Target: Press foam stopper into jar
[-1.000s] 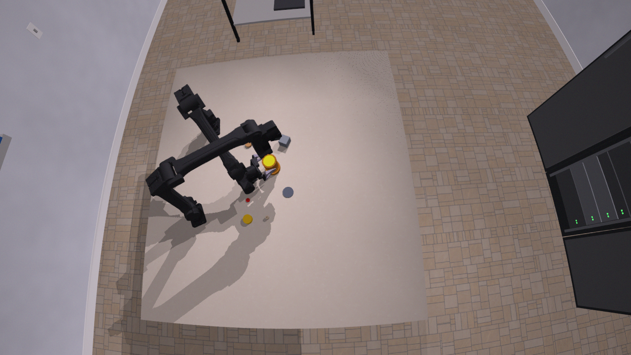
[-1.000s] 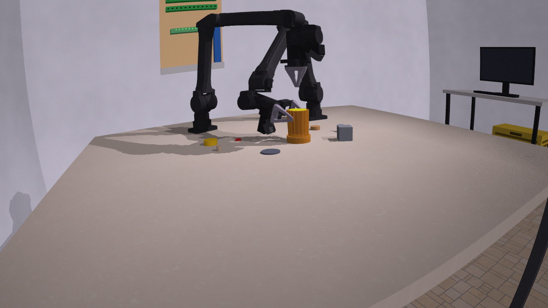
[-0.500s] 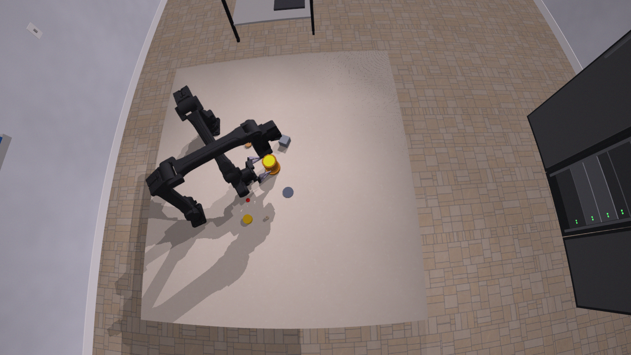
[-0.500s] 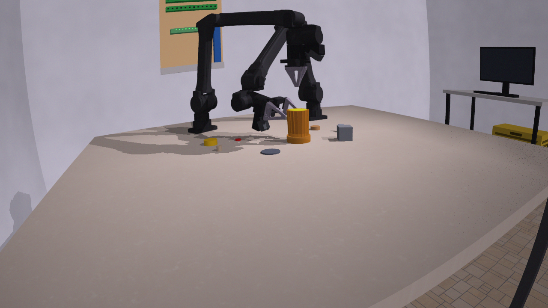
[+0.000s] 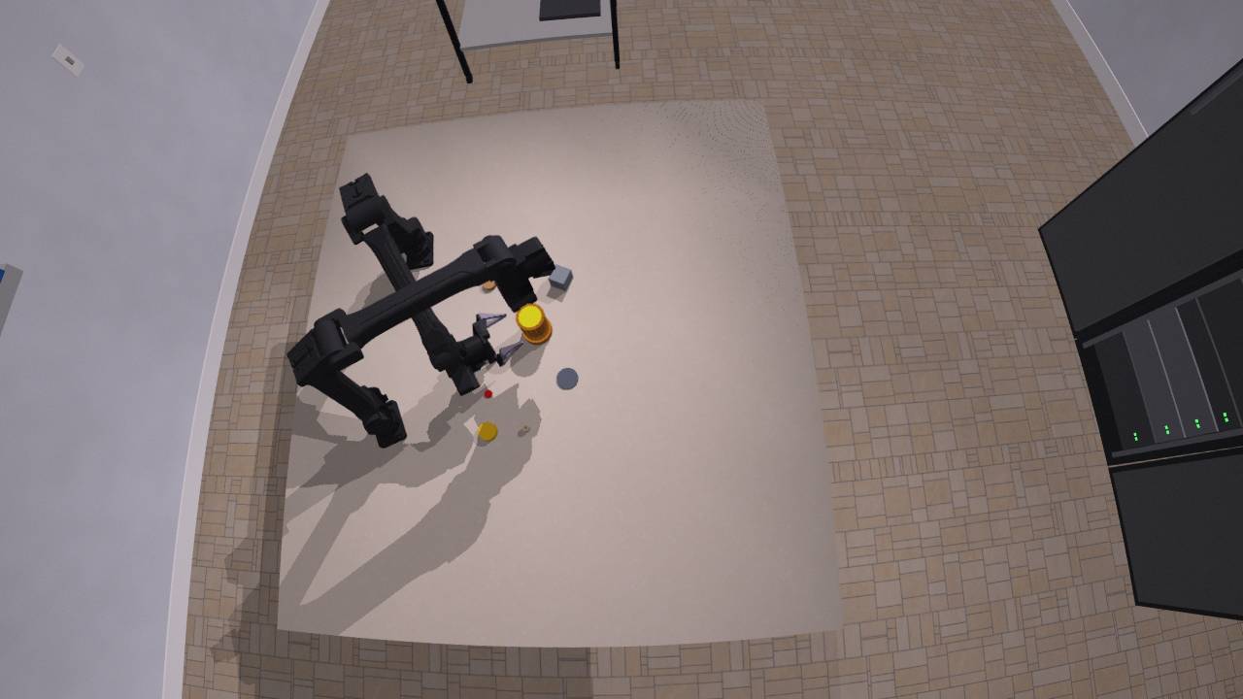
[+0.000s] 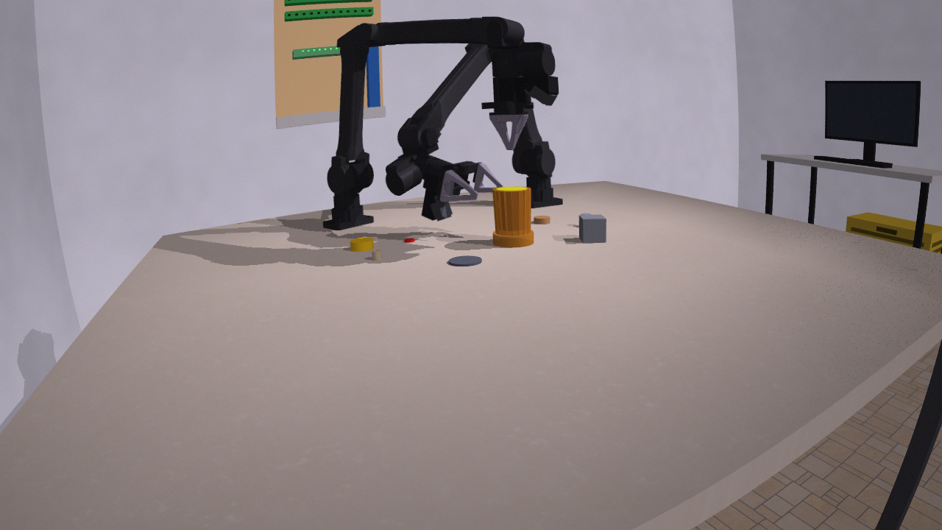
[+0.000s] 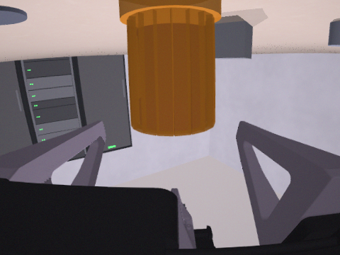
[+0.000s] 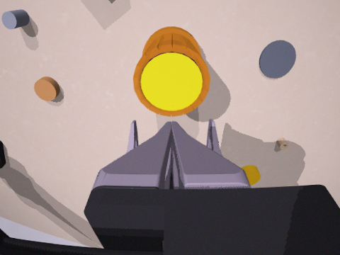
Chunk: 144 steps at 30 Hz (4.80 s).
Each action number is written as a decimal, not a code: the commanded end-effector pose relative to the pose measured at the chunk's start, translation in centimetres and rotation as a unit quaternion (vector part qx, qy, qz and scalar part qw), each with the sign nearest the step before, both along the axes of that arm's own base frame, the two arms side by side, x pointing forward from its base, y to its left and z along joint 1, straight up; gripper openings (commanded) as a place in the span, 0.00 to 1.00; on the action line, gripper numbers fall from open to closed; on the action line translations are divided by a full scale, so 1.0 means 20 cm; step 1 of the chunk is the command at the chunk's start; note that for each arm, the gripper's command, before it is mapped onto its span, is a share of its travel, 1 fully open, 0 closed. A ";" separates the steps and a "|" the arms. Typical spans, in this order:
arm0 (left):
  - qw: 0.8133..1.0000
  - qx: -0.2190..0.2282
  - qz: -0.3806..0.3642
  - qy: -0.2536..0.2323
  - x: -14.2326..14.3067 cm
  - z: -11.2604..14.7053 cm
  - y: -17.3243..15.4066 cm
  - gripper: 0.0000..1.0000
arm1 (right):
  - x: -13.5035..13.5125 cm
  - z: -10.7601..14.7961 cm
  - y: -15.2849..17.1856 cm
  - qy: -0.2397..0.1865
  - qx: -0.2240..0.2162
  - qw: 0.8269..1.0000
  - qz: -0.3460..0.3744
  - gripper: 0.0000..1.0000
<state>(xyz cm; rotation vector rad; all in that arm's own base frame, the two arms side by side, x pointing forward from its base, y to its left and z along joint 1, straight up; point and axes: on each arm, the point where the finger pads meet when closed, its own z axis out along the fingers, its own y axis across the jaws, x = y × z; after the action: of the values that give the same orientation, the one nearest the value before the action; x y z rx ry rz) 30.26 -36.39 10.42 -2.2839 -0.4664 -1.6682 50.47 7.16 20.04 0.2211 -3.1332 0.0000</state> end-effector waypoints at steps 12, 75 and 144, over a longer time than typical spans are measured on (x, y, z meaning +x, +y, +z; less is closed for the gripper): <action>1.000 -0.025 0.004 -0.012 -0.15 0.07 -0.15 0.98 | 0.03 0.02 -0.01 -0.012 0.002 1.000 0.000 0.00; 0.929 -0.296 0.220 -0.028 -0.27 0.17 0.59 0.98 | 0.15 0.20 -0.08 -0.156 0.019 0.988 -0.014 0.00; 0.012 -0.967 0.124 -0.221 1.11 2.13 1.87 0.98 | 0.03 1.64 -0.38 -0.733 0.044 0.677 -0.047 0.00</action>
<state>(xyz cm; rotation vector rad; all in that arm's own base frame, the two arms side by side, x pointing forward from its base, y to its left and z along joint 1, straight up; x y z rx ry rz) 52.32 0.03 49.00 -0.0021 1.5752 0.0003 51.92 -0.06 49.21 -0.0005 -4.7126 0.0003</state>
